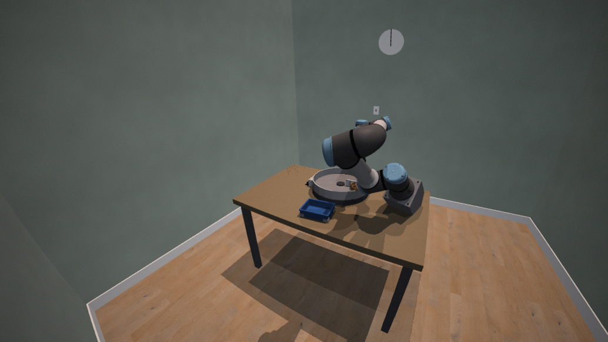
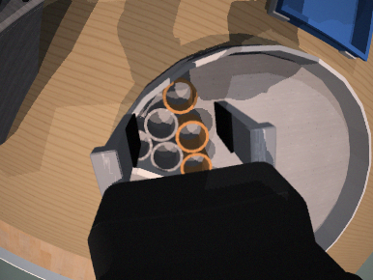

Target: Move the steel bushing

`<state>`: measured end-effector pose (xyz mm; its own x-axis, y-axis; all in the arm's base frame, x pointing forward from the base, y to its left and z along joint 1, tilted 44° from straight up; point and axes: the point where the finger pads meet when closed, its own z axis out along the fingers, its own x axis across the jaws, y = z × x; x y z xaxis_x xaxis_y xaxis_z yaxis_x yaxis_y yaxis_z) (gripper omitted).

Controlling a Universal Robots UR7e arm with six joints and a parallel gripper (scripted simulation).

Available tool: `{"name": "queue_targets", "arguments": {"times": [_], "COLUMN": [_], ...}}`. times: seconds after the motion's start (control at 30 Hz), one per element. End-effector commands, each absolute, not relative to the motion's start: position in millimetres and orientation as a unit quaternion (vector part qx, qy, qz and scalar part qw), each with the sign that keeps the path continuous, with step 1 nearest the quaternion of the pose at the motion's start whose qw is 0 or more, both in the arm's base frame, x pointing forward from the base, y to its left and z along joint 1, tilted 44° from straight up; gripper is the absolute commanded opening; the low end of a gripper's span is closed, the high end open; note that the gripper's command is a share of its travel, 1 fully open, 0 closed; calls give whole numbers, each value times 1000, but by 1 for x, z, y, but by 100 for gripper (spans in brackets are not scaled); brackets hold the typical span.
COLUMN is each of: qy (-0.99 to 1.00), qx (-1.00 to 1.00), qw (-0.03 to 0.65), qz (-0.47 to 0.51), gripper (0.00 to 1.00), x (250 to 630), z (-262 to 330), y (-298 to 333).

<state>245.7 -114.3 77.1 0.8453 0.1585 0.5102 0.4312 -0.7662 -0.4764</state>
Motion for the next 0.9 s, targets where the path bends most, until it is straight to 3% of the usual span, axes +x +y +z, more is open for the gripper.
{"name": "queue_targets", "arguments": {"times": [0.0, 0.87], "qy": [-162, -161], "qx": [-912, -912], "qw": [301, 302], "qz": [-226, -226], "gripper": [100, 100], "x": [246, 246], "z": [77, 71], "y": [-115, -120]}}
